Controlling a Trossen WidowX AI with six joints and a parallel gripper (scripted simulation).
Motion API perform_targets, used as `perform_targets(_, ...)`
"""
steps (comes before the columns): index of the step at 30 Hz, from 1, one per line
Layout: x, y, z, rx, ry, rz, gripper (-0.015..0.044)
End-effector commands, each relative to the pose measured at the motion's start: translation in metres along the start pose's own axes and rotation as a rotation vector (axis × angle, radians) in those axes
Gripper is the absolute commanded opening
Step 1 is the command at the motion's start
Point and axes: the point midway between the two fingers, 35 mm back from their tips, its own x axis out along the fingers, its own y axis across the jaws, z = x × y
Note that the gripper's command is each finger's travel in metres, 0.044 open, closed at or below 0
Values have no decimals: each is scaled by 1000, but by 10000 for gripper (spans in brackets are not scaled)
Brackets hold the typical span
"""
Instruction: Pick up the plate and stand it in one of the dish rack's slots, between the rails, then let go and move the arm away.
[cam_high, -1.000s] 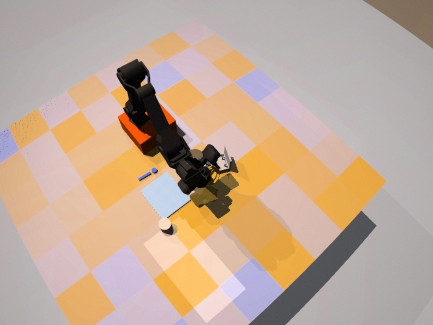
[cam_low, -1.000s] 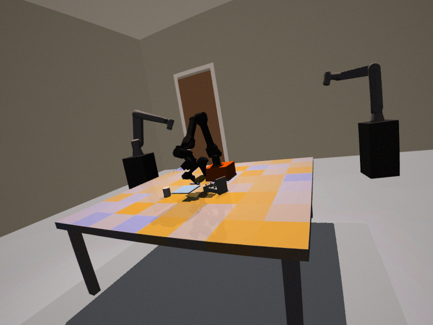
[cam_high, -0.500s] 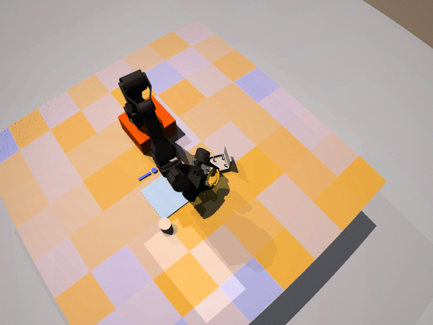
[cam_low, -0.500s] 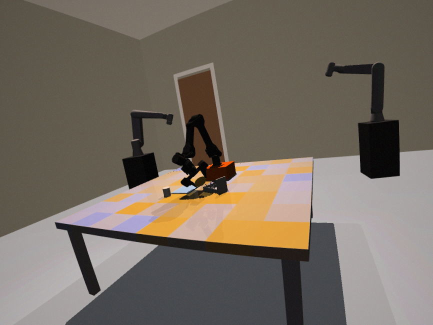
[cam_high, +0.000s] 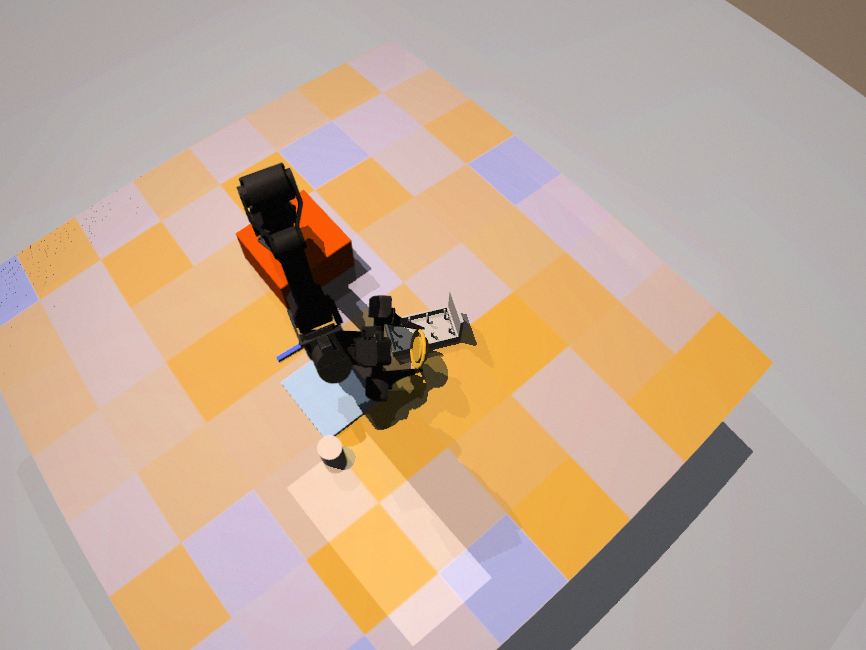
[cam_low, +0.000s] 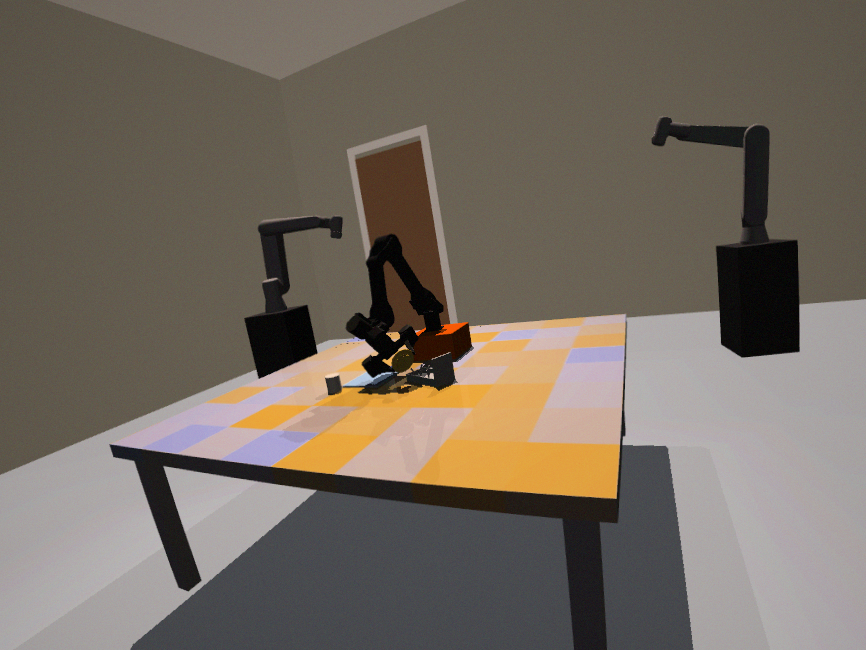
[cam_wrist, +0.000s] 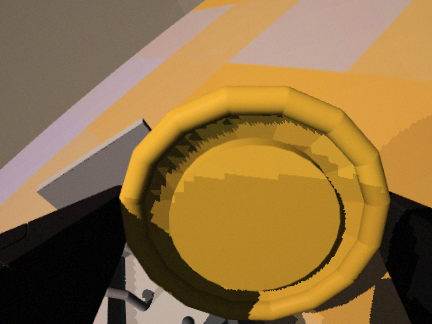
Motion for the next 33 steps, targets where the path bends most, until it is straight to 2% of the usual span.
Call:
perform_targets(1, -6, 8, -7, -77, -46, 42, 0)
perform_targets(18, -37, 54, -26, -491, -249, 216, 0)
perform_targets(33, -33, 53, -32, -500, -247, 217, 0)
